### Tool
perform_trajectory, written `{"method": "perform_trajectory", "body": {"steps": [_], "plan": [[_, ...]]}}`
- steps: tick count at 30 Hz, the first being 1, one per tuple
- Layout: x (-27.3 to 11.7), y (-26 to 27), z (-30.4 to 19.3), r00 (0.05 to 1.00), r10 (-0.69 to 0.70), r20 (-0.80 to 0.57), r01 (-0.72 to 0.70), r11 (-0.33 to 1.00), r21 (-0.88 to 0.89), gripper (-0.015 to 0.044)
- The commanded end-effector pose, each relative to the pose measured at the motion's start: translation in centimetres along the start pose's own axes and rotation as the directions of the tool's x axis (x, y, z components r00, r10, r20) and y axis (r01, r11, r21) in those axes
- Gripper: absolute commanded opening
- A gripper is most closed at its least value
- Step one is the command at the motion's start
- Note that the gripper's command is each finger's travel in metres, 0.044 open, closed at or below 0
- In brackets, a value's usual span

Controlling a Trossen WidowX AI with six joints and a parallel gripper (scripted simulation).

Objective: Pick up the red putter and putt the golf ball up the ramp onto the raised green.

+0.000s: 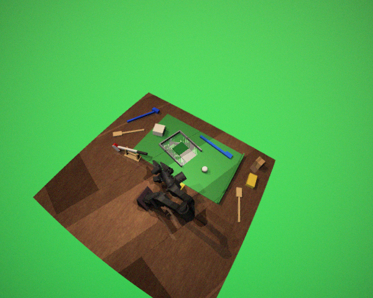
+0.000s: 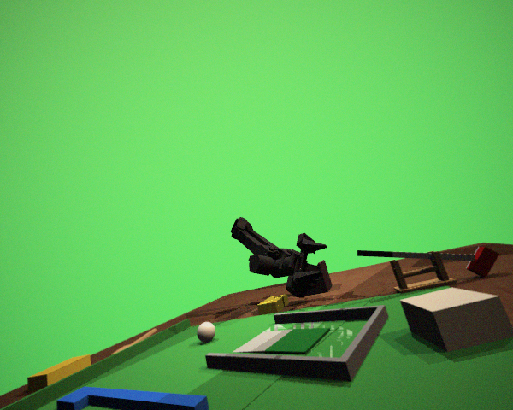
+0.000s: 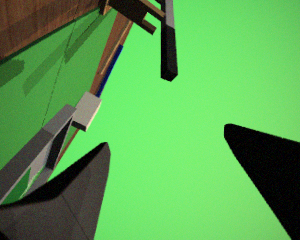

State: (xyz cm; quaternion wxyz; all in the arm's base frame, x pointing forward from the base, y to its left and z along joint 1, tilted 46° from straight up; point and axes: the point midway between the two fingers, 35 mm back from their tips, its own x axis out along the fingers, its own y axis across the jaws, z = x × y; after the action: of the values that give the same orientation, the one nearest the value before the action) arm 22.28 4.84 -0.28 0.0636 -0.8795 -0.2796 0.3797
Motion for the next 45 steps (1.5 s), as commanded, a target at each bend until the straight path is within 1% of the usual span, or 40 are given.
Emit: {"method": "perform_trajectory", "body": {"steps": [1, 2, 4, 7, 10, 13, 15, 18, 21, 23, 28, 30, 31, 34, 37, 40, 42, 45], "plan": [[0.1, 0.0, 0.0, 1.000, 0.000, 0.008, 0.000, 1.000, -0.015, 0.0426], [0.4, 0.1, -0.1, 1.000, 0.000, 0.031, 0.002, 0.998, -0.061, 0.0440], [1.5, 0.4, -0.4, 0.993, 0.000, 0.117, 0.028, 0.972, -0.232, 0.0440], [3.3, 0.6, -0.7, 0.965, 0.007, 0.262, 0.128, 0.859, -0.495, 0.0440], [5.1, 0.6, -0.8, 0.915, 0.025, 0.404, 0.289, 0.658, -0.696, 0.0440], [6.7, 0.3, -0.8, 0.843, 0.057, 0.535, 0.477, 0.382, -0.792, 0.0440], [7.8, 0.0, -0.8, 0.784, 0.087, 0.615, 0.596, 0.170, -0.785, 0.0440], [9.2, -0.7, -0.6, 0.682, 0.146, 0.717, 0.731, -0.163, -0.663, 0.0440], [10.3, -1.4, -0.5, 0.582, 0.210, 0.785, 0.793, -0.360, -0.492, 0.0440], [10.7, -1.7, -0.4, 0.541, 0.240, 0.806, 0.794, -0.464, -0.394, 0.0440], [11.6, -2.6, -0.2, 0.435, 0.320, 0.842, 0.723, -0.681, -0.115, 0.0440], [12.0, -2.9, -0.2, 0.392, 0.355, 0.849, 0.667, -0.745, 0.004, 0.0440], [12.2, -3.3, -0.1, 0.356, 0.386, 0.851, 0.632, -0.770, 0.085, 0.0440], [12.7, -3.9, -0.1, 0.296, 0.440, 0.848, 0.504, -0.826, 0.252, 0.0440], [13.1, -4.5, 0.0, 0.239, 0.495, 0.836, 0.346, -0.847, 0.403, 0.0440], [13.5, -5.2, 0.0, 0.183, 0.551, 0.814, 0.165, -0.834, 0.527, 0.0440], [13.8, -5.9, 0.1, 0.141, 0.602, 0.786, 0.026, -0.796, 0.605, 0.0440], [14.2, -6.6, 0.1, 0.098, 0.653, 0.751, -0.170, -0.732, 0.660, 0.0440]]}}
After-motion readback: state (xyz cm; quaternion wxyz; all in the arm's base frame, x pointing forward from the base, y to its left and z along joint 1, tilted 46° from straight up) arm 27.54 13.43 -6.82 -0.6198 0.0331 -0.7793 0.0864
